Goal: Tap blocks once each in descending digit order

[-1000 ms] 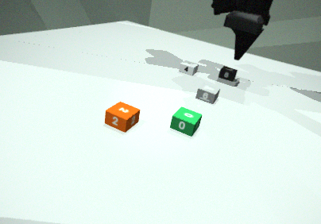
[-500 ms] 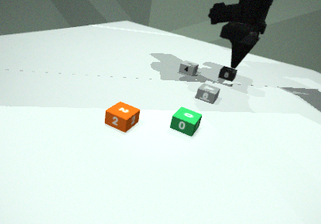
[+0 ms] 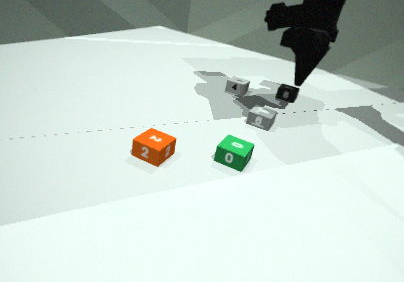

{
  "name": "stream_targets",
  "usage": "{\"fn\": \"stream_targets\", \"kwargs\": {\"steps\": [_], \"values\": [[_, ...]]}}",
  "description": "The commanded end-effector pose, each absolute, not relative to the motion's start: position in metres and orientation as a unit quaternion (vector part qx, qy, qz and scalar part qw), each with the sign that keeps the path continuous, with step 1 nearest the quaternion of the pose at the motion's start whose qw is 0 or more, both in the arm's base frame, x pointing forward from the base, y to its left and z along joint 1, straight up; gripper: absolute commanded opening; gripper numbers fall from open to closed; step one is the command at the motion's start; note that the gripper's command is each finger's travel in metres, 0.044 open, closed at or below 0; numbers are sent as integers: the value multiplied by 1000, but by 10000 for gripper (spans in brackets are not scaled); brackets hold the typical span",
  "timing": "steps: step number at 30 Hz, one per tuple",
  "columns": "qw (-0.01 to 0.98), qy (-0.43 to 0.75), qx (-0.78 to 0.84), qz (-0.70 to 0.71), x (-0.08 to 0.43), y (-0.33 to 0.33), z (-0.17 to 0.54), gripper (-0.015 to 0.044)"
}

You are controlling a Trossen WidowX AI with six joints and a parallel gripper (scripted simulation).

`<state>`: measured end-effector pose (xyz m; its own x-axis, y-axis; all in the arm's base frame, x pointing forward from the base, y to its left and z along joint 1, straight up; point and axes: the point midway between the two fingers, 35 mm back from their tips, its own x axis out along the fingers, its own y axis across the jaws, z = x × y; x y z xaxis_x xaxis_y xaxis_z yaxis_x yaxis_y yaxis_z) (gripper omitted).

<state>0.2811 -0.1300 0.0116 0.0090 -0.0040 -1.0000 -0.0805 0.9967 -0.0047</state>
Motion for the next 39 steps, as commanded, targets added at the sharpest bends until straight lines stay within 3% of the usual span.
{"fn": "stream_targets", "kwargs": {"steps": [1,5,10,16,19,27,32,39], "values": [[715,697,-35,26,284,-131,28,20],[715,697,-35,26,285,-132,38,20],[715,697,-35,26,283,-131,106,20],[715,697,-35,26,283,-128,109,20],[716,697,-33,27,290,-94,109,20],[716,697,-30,31,286,13,108,20],[716,697,-29,31,286,16,105,20],[716,697,-29,31,287,16,27,20]]}}
